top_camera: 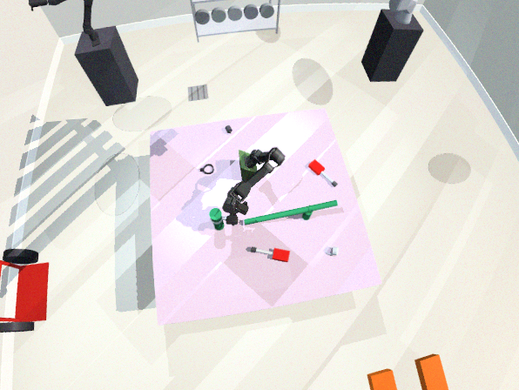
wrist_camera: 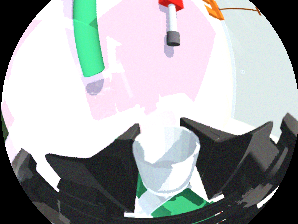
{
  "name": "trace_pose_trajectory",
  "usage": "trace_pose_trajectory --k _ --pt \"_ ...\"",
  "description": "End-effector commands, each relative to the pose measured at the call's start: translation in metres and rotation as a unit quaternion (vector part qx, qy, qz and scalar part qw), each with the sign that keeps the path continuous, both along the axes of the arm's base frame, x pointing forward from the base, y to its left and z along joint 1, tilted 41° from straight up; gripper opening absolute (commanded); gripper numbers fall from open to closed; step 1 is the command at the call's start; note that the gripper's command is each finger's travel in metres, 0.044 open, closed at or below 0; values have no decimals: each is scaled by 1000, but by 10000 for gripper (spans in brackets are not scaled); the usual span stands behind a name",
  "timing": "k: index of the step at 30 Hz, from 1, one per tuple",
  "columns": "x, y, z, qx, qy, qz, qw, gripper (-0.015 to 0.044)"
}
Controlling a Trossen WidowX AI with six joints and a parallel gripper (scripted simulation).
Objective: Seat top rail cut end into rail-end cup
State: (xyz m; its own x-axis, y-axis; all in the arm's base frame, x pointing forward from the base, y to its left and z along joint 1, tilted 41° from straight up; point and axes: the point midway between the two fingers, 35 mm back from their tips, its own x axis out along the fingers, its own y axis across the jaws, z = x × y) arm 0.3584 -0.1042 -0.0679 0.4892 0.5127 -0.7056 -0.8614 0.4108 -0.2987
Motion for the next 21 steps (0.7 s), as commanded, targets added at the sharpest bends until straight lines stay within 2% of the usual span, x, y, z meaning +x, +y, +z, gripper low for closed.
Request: trace_pose_trajectory --k 1,21 --pt "-5 0 0 0 -12 14 1000 0" --pt "-14 0 0 0 -46 54 998 0"
